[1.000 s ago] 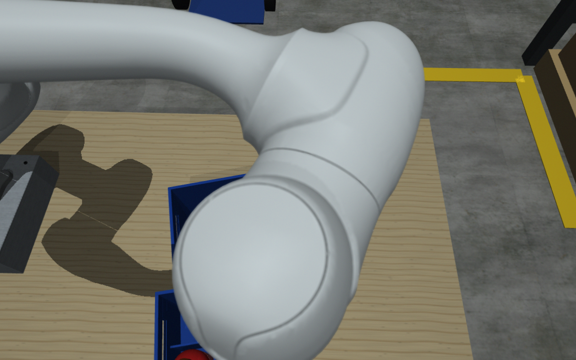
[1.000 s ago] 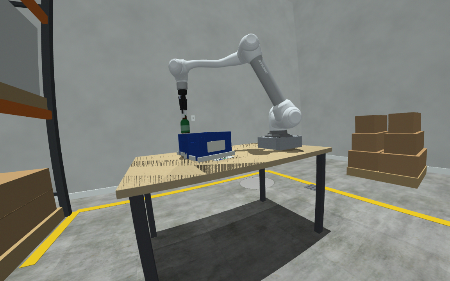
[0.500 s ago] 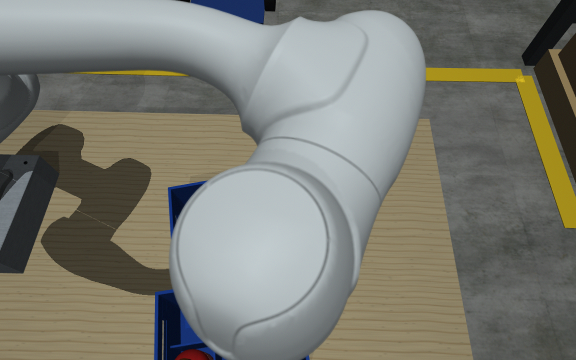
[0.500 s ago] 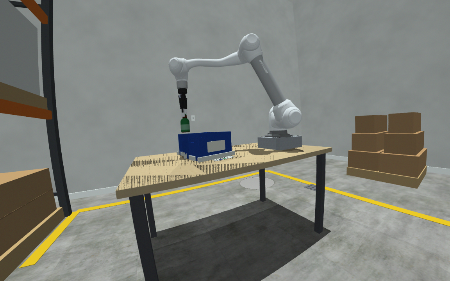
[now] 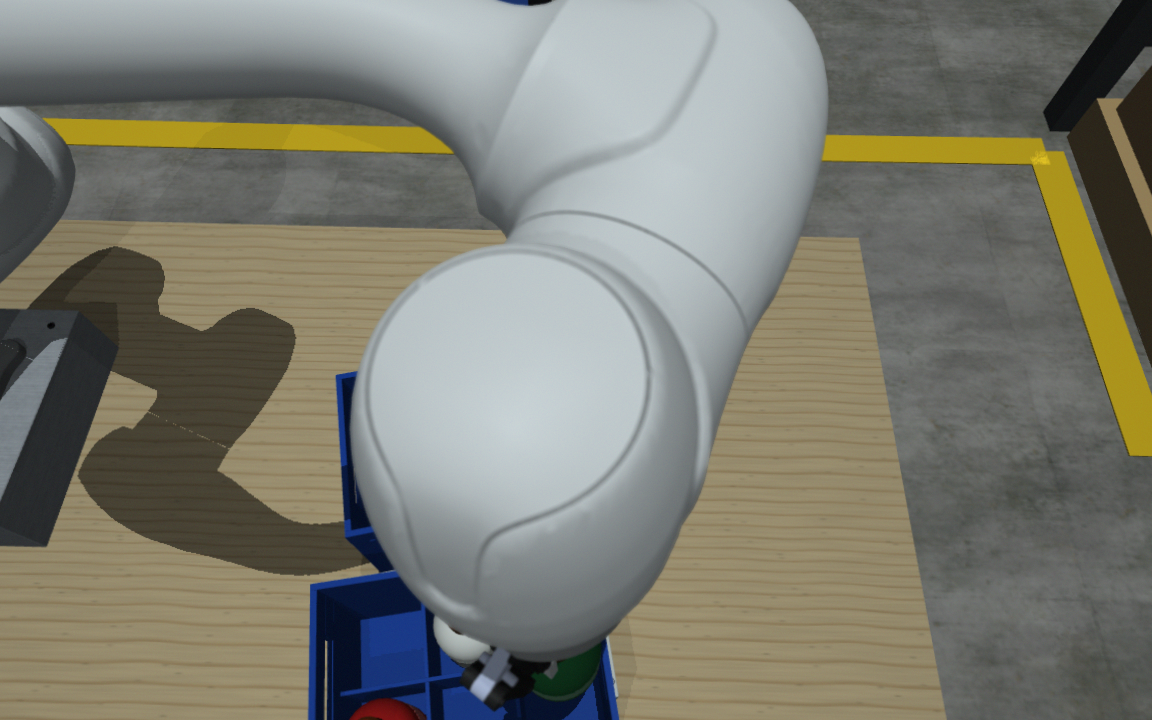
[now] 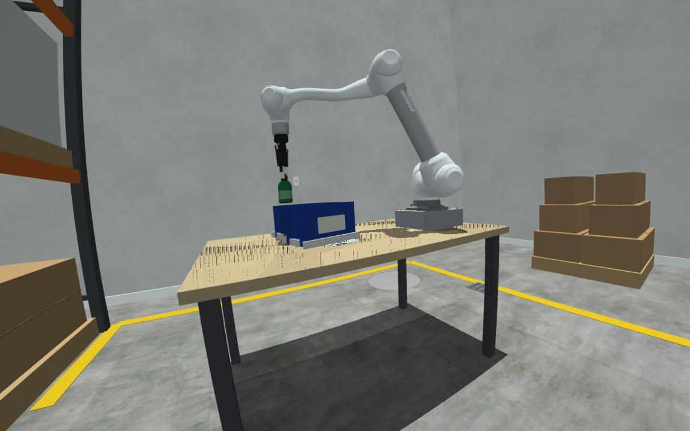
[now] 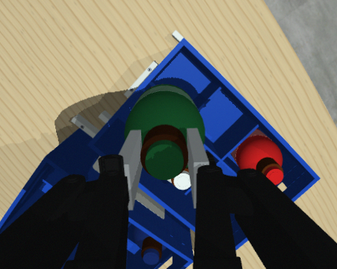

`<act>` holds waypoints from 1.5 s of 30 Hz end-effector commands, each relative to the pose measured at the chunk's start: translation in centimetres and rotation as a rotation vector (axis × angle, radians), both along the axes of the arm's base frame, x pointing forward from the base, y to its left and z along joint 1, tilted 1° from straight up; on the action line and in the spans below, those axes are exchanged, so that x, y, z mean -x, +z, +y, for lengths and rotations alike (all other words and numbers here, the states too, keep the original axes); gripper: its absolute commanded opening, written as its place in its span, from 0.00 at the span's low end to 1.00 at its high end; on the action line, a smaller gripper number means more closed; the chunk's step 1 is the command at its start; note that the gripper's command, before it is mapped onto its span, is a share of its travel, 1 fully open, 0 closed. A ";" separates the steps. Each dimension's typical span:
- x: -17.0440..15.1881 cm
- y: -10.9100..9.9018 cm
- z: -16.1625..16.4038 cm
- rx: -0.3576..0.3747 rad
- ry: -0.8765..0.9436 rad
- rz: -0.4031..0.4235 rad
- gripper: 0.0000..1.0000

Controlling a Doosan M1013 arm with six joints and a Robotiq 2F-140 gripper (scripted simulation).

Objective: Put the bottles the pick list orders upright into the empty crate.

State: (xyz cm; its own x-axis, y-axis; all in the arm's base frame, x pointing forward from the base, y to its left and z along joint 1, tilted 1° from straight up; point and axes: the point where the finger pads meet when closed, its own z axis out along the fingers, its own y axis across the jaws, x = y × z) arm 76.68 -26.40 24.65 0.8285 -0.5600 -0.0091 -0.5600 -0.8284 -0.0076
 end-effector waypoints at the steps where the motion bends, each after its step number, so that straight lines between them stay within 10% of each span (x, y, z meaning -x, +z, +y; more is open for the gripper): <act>1: 0.0 0.0 0.4 0.000 0.000 0.000 0.00; 45: 0.5 0.1 8.0 0.000 0.000 0.000 0.00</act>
